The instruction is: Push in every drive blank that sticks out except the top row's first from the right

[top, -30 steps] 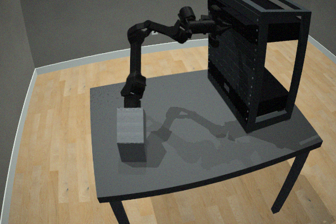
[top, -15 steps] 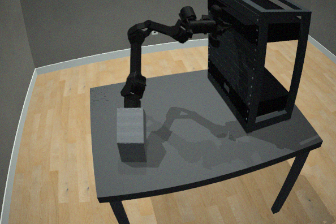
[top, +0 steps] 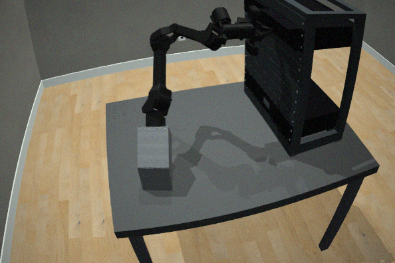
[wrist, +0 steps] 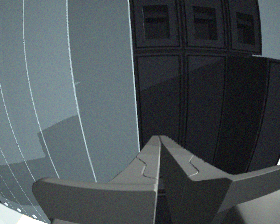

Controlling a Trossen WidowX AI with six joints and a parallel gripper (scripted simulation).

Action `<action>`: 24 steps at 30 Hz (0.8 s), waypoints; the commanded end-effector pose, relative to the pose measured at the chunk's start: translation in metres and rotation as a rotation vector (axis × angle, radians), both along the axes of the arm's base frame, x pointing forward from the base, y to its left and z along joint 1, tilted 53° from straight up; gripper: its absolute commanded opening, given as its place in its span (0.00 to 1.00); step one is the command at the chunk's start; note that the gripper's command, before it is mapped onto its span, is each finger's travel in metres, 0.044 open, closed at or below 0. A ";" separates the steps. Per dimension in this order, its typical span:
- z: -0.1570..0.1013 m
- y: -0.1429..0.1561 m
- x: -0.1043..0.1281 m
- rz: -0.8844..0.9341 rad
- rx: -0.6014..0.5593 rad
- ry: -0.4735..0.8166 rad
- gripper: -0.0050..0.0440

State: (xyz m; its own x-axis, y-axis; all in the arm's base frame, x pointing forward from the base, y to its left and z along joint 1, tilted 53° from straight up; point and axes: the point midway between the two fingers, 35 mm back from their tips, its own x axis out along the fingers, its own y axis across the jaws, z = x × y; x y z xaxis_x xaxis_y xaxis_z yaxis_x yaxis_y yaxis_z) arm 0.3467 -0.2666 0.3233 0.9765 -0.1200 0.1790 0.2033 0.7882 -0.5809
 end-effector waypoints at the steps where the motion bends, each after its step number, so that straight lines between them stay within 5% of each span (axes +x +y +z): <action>1: 0.021 -0.006 0.002 -0.027 -0.041 -0.038 0.10; 14: 0.020 -0.005 -0.002 -0.027 -0.041 -0.038 0.10; 24: 0.011 0.001 -0.046 -0.027 -0.041 -0.038 0.10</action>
